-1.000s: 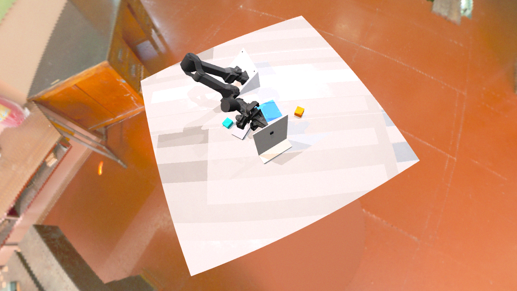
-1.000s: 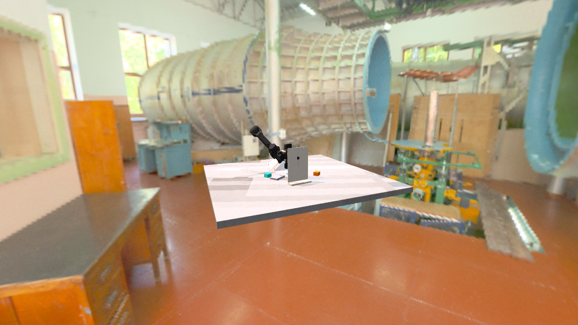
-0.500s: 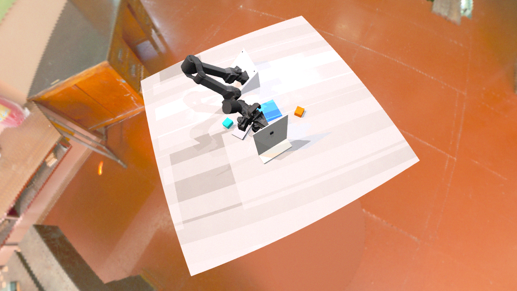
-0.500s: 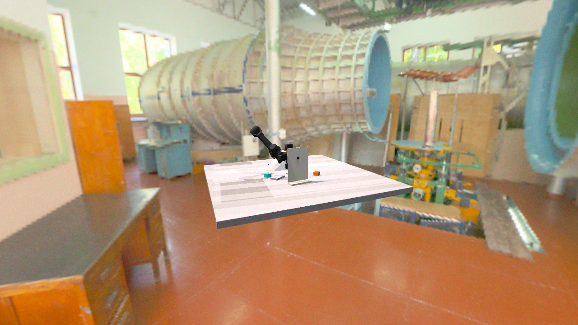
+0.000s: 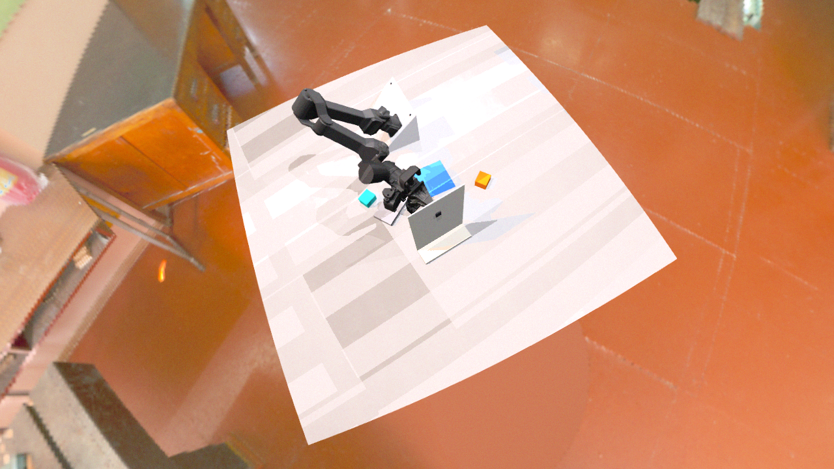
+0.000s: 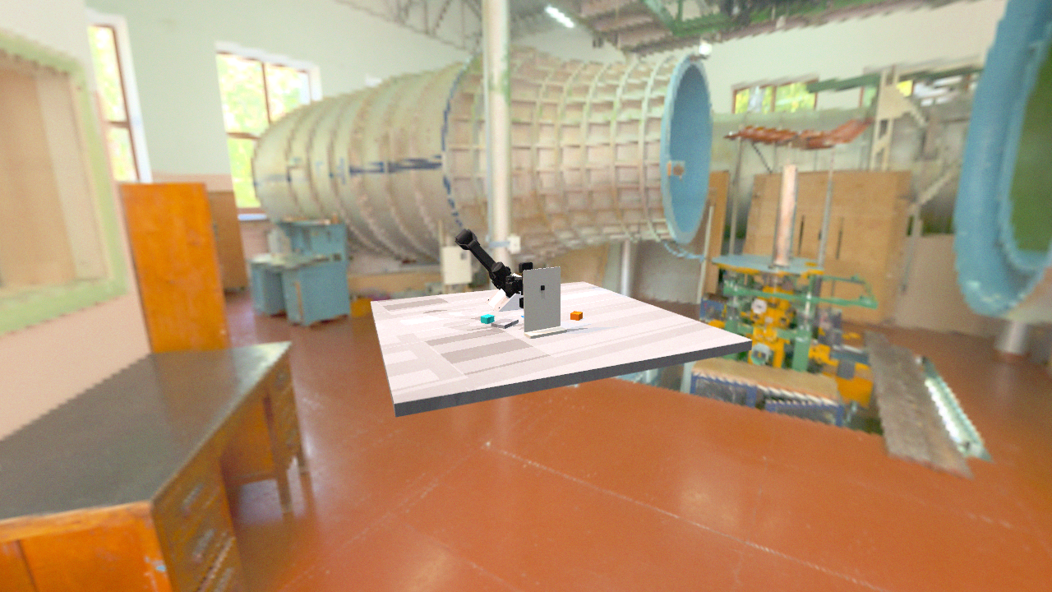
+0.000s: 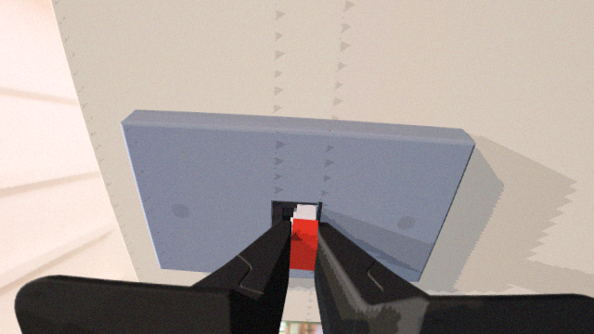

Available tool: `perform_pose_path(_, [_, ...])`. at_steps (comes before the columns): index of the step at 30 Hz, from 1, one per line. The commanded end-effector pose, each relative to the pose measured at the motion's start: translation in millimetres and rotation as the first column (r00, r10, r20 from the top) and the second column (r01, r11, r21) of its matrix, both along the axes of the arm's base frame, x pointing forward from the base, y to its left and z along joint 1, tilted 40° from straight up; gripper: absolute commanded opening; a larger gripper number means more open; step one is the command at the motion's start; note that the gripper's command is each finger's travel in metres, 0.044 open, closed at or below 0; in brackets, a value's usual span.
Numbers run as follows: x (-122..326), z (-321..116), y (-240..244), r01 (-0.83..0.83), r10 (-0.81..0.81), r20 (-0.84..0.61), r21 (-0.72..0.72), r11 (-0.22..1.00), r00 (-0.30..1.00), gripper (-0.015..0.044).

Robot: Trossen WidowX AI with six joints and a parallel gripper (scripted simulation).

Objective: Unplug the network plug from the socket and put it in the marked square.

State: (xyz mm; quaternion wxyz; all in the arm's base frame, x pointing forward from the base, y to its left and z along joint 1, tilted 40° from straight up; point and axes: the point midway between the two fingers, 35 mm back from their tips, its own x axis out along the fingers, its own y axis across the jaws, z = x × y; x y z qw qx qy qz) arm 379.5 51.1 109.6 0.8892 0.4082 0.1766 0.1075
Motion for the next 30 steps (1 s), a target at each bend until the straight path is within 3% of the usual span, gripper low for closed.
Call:
perform_pose_path(1, [0.5,-0.2,-1.0,0.006,-0.006,-0.002,0.002,1.0,1.0,0.0003])
perform_pose_path(30, [-12.4,0.8,-2.4,0.006,-0.006,-0.003,0.002,1.0,1.0,0.0])
